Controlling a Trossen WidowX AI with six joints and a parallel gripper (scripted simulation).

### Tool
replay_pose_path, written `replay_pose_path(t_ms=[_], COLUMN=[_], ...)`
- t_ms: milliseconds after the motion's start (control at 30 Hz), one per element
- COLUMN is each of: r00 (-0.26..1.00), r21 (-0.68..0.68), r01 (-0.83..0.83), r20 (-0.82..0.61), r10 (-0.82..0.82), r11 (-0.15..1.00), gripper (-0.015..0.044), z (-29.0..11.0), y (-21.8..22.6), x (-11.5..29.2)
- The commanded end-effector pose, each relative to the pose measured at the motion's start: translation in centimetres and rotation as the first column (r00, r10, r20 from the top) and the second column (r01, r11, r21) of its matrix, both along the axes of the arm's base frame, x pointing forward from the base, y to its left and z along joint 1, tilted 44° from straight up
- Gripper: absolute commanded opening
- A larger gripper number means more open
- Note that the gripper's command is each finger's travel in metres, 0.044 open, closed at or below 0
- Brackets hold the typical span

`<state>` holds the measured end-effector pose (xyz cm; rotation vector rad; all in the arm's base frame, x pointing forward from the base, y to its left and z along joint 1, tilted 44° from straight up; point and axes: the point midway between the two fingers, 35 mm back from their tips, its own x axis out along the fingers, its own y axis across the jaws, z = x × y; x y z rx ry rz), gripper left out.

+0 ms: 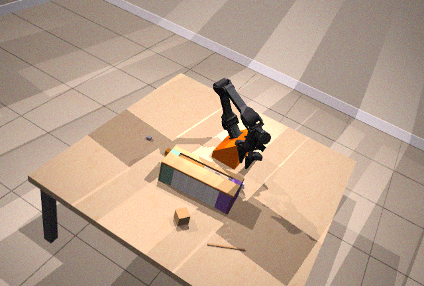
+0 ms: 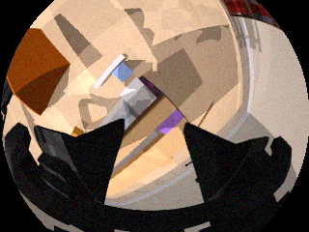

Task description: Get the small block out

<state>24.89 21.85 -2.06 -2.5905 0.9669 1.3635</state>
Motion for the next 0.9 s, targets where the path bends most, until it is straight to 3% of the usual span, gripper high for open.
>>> replay_pose_path(t_ms=[0,600,867], r00=[0.735,0.737,0.736], r21=[-0.274,-0.274,-0.278], r01=[-0.646,-0.645,-0.646], r20=[-0.474,-0.473,-0.473], r10=[0.485,0.484,0.484], r11=[0.712,0.714,0.711], gripper=[0.0285,0.0285,0.0285], z=[-1.8,-2.0,-8.8], y=[-0.7,-0.8,-6.9], x=[-1.5,-1.4,-0.6])
